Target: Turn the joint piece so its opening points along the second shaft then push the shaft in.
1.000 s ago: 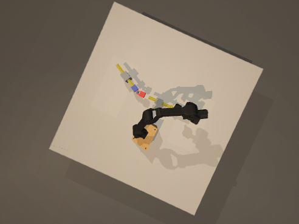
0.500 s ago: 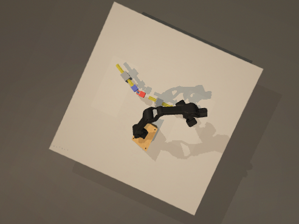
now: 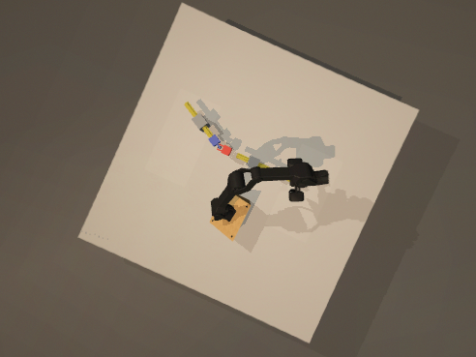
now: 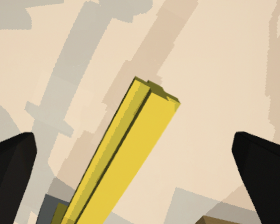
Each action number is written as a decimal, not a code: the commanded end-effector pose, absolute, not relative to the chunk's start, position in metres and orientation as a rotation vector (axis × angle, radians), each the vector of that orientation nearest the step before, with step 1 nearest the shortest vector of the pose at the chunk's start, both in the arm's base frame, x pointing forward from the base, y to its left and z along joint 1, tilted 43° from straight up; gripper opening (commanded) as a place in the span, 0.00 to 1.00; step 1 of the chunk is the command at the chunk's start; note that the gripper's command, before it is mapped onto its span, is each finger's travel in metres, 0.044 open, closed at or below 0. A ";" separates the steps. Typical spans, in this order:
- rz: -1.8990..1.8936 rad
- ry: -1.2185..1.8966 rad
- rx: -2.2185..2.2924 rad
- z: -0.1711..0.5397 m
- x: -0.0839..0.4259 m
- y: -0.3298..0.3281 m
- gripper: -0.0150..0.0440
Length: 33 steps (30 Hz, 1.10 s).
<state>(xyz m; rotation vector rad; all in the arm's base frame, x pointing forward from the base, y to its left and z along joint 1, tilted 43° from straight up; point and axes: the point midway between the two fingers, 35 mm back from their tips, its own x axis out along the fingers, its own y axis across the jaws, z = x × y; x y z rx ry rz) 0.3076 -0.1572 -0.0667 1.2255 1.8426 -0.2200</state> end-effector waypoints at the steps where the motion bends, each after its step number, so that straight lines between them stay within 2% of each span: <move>1: -0.327 1.867 1.293 -0.073 0.306 -0.153 1.00; 12: -0.688 1.881 1.507 -0.084 0.304 -0.142 1.00; 33: -0.693 1.881 1.510 -0.102 0.301 -0.125 1.00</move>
